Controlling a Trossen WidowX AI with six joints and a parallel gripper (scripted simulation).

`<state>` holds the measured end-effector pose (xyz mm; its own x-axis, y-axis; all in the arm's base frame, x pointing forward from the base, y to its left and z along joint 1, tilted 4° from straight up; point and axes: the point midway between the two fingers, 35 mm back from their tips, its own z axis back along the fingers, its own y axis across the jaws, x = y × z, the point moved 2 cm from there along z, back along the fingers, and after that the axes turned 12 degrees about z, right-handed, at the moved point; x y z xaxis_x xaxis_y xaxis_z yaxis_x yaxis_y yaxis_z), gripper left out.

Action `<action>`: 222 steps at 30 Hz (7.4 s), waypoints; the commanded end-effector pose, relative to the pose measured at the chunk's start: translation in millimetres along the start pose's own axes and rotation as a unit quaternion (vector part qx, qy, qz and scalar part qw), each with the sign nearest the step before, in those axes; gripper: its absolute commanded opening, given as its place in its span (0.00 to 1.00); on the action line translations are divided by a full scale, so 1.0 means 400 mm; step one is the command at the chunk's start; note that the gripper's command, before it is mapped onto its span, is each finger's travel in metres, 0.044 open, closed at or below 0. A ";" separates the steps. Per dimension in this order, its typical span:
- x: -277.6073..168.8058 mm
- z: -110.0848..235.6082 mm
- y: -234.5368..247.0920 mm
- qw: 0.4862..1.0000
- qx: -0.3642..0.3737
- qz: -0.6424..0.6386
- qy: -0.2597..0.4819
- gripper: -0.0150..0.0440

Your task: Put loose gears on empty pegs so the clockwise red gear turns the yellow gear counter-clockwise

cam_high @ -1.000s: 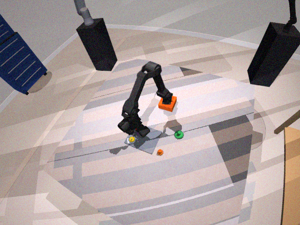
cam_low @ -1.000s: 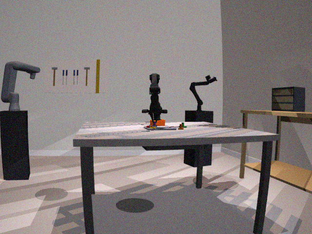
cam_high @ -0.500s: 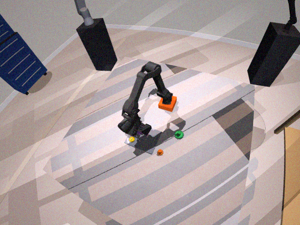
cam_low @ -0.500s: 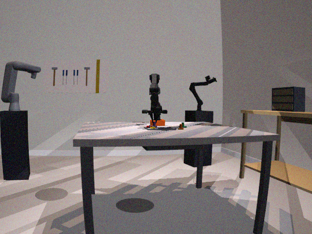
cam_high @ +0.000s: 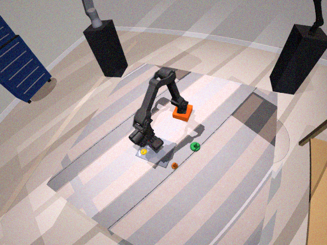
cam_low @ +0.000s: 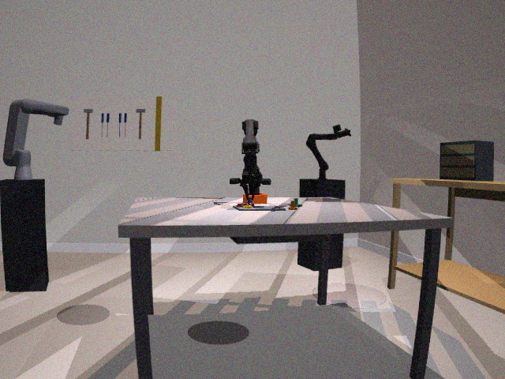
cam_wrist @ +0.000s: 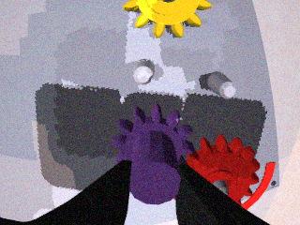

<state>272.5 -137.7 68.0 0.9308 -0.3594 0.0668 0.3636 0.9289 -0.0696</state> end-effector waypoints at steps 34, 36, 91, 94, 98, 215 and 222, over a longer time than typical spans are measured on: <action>0.100 0.108 0.303 0.985 0.009 -0.174 -0.001 0.94; 0.103 0.108 0.351 0.980 0.009 -0.201 0.000 1.00; 0.107 -0.020 0.494 0.961 0.010 -0.275 0.001 0.87; 0.107 -0.020 0.494 0.961 0.010 -0.275 0.001 0.73; 0.107 -0.020 0.494 0.961 0.010 -0.275 0.001 0.56; 0.142 0.220 0.218 0.961 0.007 -0.275 0.000 0.25; 0.139 0.199 0.172 0.961 0.006 -0.275 0.000 0.25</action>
<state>350.4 -79.5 150.6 0.5928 -0.7998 0.0949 0.8040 0.5945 -0.0120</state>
